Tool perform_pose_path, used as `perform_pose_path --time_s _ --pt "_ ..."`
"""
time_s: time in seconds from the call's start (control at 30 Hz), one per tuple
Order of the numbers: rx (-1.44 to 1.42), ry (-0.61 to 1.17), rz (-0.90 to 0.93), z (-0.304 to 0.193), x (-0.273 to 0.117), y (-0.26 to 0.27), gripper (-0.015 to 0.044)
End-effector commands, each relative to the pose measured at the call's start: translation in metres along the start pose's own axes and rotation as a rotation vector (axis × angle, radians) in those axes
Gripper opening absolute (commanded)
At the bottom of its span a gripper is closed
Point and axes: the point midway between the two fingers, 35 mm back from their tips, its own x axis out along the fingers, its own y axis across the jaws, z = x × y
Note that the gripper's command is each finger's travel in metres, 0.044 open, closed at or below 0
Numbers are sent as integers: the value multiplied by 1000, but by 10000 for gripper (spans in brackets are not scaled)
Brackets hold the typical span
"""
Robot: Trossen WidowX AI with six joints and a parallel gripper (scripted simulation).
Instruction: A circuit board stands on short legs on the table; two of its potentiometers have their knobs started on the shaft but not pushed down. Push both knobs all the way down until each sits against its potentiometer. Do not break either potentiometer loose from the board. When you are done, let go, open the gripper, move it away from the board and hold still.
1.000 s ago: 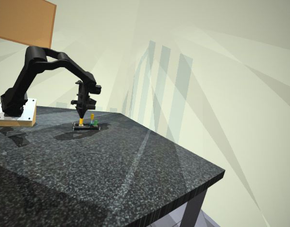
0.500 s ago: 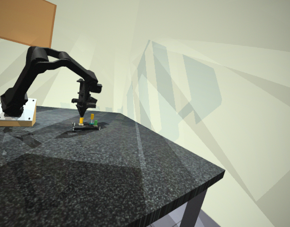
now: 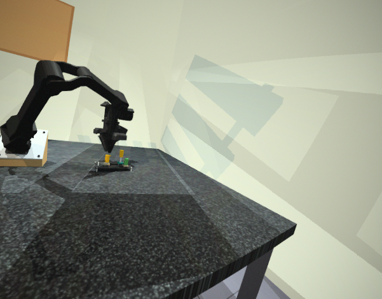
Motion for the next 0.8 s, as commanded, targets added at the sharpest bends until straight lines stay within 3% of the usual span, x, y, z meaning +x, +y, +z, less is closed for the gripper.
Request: perform_pose_path --time_s 0.0,0.07,0.77 --pt "-40 -16 11 6 -7 12 53" --pt "11 -15 11 8 -8 12 0" --pt "733 0 7 39 -20 2 0"
